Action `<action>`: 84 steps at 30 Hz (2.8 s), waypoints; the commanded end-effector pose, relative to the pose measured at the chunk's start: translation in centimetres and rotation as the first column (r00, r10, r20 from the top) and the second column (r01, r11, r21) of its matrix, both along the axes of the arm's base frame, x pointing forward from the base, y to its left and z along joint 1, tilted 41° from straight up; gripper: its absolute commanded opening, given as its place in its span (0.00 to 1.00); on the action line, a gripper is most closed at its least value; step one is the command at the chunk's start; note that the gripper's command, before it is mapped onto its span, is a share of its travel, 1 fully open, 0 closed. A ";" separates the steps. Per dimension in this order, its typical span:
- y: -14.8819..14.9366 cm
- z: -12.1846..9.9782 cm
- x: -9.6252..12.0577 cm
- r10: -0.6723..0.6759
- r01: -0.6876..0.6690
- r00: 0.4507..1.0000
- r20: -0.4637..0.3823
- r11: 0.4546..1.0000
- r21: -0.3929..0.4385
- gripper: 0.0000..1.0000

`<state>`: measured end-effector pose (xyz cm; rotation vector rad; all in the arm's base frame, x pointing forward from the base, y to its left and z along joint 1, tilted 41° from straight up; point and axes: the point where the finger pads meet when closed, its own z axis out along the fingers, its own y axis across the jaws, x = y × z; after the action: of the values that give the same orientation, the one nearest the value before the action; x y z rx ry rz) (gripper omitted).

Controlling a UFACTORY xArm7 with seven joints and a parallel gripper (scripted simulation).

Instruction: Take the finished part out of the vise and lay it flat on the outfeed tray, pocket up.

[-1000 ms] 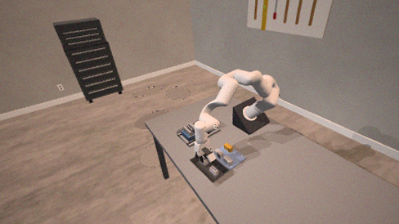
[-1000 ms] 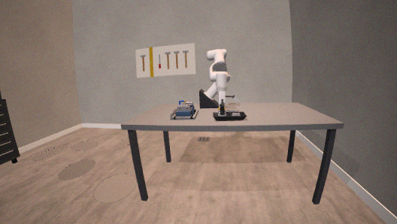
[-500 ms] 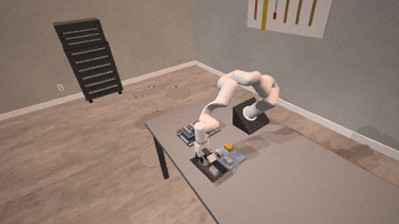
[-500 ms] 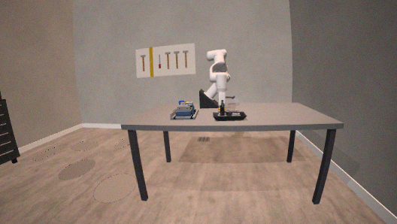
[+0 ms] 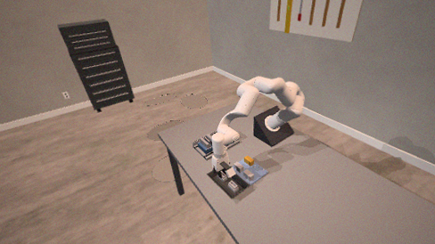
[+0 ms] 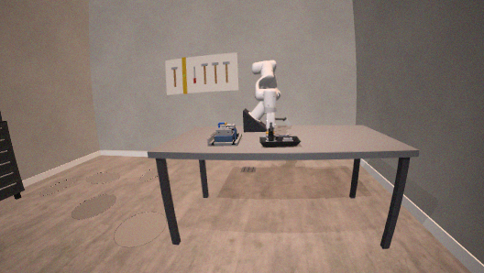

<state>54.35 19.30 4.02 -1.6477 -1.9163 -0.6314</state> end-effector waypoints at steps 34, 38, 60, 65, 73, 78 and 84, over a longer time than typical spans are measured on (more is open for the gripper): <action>-0.1 0.1 0.2 -0.003 0.003 1.000 0.003 1.000 -0.001 0.69; -0.1 0.1 0.2 -0.003 0.003 1.000 0.003 1.000 -0.001 0.69; -3.3 3.8 0.6 -0.003 0.003 1.000 0.003 1.000 -0.001 0.69; -5.3 6.0 0.9 -0.003 0.003 1.000 0.003 1.000 -0.001 0.69; -7.4 8.4 1.1 -0.003 0.003 1.000 0.003 1.000 -0.001 0.69; -8.7 9.9 1.3 -0.003 0.003 1.000 0.003 1.000 -0.001 0.69; -9.4 10.8 1.4 -0.003 0.003 1.000 0.003 1.000 -0.001 0.69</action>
<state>55.60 10.56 14.02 -1.6489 -1.9167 -0.6329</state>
